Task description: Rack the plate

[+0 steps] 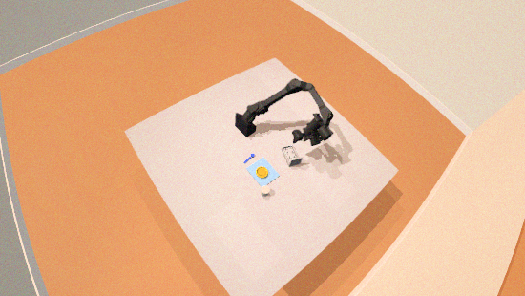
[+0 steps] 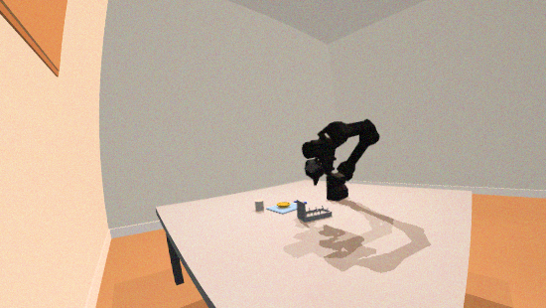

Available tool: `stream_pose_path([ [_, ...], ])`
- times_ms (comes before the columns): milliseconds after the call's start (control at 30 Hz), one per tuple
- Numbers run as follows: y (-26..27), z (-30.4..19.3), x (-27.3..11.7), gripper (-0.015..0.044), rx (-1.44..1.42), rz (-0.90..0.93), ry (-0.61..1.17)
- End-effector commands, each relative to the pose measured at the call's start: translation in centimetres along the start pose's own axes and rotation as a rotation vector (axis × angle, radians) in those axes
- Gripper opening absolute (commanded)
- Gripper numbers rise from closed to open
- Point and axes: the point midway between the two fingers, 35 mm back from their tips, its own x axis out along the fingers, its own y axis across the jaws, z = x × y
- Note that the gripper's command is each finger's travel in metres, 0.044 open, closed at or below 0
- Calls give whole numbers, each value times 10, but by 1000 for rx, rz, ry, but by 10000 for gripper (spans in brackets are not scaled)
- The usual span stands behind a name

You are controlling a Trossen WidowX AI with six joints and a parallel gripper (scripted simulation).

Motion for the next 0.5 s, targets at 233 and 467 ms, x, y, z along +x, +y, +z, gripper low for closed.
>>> stream_pose_path([
  [233, -153, 56, 8, 400, -97, 184, -4],
  [467, -256, 52, 24, 400, -169, 326, -89],
])
